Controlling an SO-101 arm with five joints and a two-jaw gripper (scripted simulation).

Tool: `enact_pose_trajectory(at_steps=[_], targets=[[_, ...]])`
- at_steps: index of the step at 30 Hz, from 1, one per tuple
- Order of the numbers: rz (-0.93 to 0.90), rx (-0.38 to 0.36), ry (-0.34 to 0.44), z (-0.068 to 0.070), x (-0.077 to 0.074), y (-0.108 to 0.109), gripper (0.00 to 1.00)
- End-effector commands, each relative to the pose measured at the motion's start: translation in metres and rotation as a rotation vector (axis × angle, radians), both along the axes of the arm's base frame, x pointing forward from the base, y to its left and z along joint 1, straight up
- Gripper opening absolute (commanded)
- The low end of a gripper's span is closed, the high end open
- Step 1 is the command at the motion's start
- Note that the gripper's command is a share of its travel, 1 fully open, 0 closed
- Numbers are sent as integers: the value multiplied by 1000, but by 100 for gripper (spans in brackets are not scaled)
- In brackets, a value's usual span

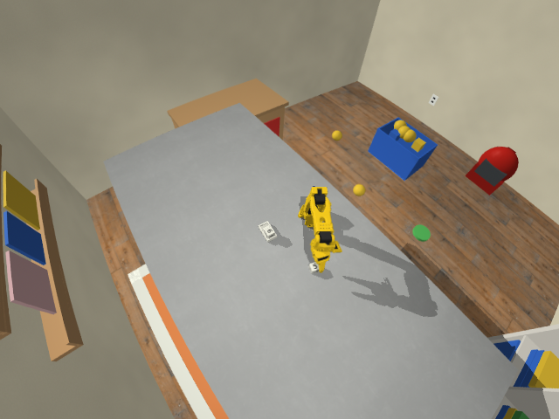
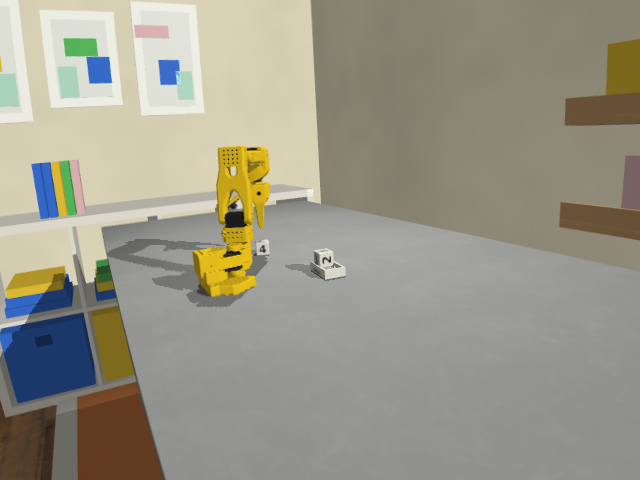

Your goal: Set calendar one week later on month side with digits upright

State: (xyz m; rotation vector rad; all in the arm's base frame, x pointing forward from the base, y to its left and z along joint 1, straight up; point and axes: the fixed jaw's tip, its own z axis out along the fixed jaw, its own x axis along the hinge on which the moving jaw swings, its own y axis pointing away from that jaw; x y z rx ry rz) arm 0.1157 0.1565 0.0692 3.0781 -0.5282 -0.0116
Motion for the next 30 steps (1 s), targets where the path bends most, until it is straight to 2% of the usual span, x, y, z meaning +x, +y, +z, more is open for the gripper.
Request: enact_pose_trajectory(at_steps=[1, 20, 25, 30], targets=[[13, 57, -39, 12, 2, 6, 36], [13, 65, -44, 14, 2, 6, 36], [13, 123, -86, 26, 3, 8, 36], [13, 235, -166, 50, 4, 9, 35]])
